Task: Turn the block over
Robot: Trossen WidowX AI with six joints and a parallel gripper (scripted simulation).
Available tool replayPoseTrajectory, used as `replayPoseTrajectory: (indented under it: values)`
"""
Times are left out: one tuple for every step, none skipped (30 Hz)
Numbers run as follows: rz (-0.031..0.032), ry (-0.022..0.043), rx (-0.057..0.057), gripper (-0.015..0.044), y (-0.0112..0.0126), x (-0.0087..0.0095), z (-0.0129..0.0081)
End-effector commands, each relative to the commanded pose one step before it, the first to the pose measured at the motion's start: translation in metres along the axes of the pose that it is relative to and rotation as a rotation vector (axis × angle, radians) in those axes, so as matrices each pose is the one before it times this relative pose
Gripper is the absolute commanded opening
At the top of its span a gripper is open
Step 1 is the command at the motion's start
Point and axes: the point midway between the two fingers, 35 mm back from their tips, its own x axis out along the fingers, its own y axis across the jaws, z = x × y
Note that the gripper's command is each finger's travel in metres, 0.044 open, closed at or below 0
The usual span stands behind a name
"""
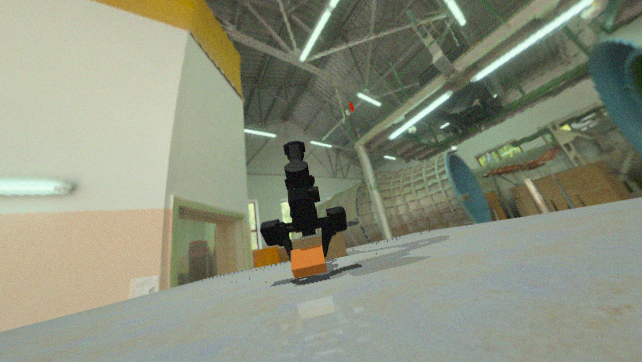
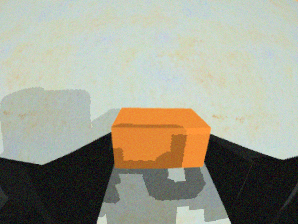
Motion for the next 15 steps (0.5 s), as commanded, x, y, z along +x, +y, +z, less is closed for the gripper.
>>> replayPoseTrajectory:
  values:
    - [-0.00389, -0.04884, 0.0000, 0.0000, -0.00035, 0.00761, -0.00164]
    - [-0.00003, -0.01433, -0.0002, 0.0000, 0.00006, 0.00205, -0.00057]
    - [-0.00003, -0.01433, -0.0002, 0.0000, 0.00005, 0.00191, -0.00061]
    - [-0.00003, -0.01432, -0.0002, 0.0000, 0.00005, 0.00177, -0.00066]
    - [-0.00003, -0.01431, -0.0002, 0.0000, 0.00004, 0.00163, -0.00070]
    - [-0.00003, -0.01431, -0.0002, 0.0000, 0.00004, 0.00149, -0.00073]
    - [-0.00003, -0.01430, -0.0001, 0.0000, 0.00003, 0.00135, -0.00076]
    - [-0.00003, -0.01429, -0.0001, 0.0000, 0.00003, 0.00121, -0.00078]
    - [-0.00003, -0.01428, -0.0001, 0.0000, 0.00002, 0.00107, -0.00080]
    - [-0.00004, -0.01428, -0.0001, 0.0000, 0.00002, 0.00093, -0.00081]
    - [-0.00004, -0.01427, 0.0000, 0.0000, 0.00001, 0.00079, -0.00082]
    - [-0.00004, -0.01426, 0.0000, 0.0000, 0.00001, 0.00065, -0.00082]
    - [-0.00004, -0.01426, 0.0000, 0.0000, 0.00000, 0.00051, -0.00082]
    - [-0.00004, -0.01425, 0.0000, 0.0000, 0.00000, 0.00038, -0.00081]
    - [-0.00004, -0.01425, 0.0000, 0.0000, -0.00001, 0.00024, -0.00080]
